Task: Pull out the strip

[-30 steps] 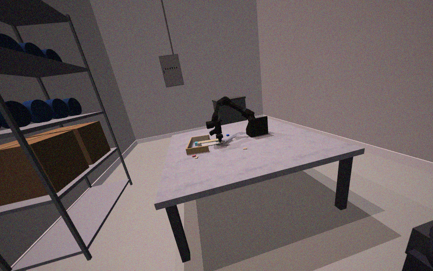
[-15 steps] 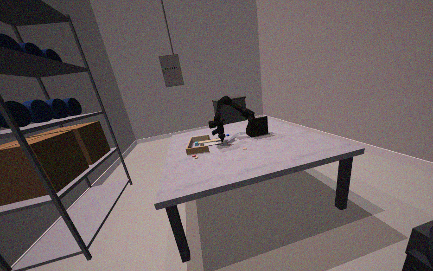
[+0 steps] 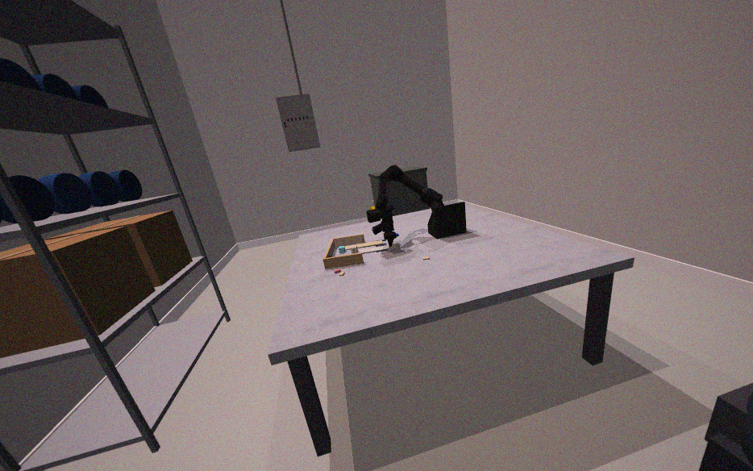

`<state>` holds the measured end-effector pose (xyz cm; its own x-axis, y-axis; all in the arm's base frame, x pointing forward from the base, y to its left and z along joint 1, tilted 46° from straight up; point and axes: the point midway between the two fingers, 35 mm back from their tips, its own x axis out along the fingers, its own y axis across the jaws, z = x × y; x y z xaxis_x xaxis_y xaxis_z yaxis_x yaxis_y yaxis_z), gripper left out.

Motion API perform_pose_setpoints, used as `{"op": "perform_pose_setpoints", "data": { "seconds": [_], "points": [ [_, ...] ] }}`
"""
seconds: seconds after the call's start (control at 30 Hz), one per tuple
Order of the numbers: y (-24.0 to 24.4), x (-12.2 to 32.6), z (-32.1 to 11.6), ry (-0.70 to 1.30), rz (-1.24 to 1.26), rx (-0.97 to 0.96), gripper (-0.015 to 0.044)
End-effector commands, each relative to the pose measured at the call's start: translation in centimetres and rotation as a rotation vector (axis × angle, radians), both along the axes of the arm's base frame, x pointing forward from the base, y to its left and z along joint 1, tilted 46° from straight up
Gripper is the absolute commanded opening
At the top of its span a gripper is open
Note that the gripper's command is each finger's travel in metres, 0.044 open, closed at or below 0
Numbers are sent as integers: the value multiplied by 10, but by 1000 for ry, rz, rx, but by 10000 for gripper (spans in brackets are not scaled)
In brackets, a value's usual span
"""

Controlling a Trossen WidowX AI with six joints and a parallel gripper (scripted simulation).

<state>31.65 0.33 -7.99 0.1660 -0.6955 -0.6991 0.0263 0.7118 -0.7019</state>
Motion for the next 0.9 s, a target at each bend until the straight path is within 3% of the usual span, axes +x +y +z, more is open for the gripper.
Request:
{"op": "perform_pose_setpoints", "data": {
  "seconds": [0.0,0.87],
  "points": [
    [-5,-14,-5,21,-11,-1,0],
    [-7,-51,-10,23,-11,-1,0]
  ]
}}
